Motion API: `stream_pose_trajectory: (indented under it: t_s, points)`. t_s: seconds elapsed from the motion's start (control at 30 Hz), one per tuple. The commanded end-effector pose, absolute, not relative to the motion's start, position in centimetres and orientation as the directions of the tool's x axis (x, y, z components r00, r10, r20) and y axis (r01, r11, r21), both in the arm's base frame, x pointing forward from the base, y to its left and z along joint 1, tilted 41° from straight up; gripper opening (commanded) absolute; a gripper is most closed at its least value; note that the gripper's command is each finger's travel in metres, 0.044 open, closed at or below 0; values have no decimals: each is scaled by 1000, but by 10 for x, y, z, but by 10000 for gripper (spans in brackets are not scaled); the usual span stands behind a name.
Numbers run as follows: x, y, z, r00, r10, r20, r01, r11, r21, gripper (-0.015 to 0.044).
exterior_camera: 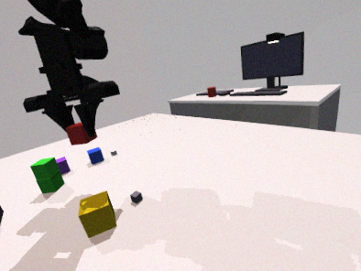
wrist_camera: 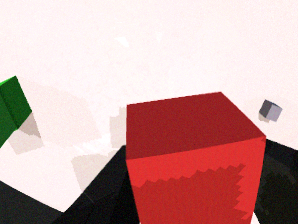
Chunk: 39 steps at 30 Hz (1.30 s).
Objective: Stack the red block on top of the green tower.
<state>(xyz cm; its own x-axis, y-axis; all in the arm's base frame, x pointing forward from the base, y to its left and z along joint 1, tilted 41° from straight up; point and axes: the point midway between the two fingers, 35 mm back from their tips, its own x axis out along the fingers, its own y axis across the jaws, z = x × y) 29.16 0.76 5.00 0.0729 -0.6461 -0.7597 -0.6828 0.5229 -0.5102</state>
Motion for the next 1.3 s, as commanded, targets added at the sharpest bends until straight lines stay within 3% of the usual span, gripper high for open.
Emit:
stream_pose_trajectory:
  t_s: [0.0, 0.9, 1.27]
  points:
    - [292, 8, 51, 73, -645, -760, -681, 525, -511, 0]
    - [198, 80, -13, 68, -637, -768, -679, 534, -504, 0]
    - [197, 71, -26, 69, -639, -767, -679, 533, -505, 0]
